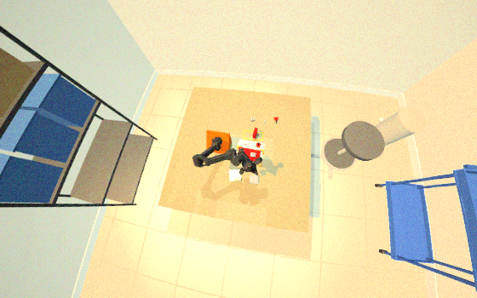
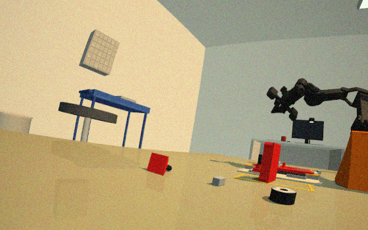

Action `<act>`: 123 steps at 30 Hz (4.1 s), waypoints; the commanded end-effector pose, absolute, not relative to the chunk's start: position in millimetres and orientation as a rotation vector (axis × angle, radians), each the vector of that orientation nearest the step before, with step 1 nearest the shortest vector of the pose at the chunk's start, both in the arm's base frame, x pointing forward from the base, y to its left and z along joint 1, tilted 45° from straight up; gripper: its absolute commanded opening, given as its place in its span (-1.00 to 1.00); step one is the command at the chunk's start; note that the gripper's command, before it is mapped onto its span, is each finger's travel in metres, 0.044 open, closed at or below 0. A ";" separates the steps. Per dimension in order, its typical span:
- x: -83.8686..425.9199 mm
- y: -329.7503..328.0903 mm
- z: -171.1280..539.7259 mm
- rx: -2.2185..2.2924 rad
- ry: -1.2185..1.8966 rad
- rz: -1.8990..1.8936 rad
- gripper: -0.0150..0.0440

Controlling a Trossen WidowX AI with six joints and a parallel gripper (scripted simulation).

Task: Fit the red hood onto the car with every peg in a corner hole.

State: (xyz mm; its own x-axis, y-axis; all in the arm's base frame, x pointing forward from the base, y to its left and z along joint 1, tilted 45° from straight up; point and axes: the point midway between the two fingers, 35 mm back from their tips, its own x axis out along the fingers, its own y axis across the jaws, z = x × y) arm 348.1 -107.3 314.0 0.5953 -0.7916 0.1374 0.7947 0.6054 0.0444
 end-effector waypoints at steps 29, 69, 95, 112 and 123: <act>432.0 51.7 56.3 0.718 0.506 -0.868 -0.49; 302.0 83.2 -93.5 0.821 0.436 -1.682 -0.49; 310.7 76.2 -97.8 0.822 0.436 -1.682 -0.49; 320.8 74.3 -96.6 0.822 0.436 -1.681 -0.49; 327.4 72.9 -95.8 0.823 0.436 -1.681 -0.49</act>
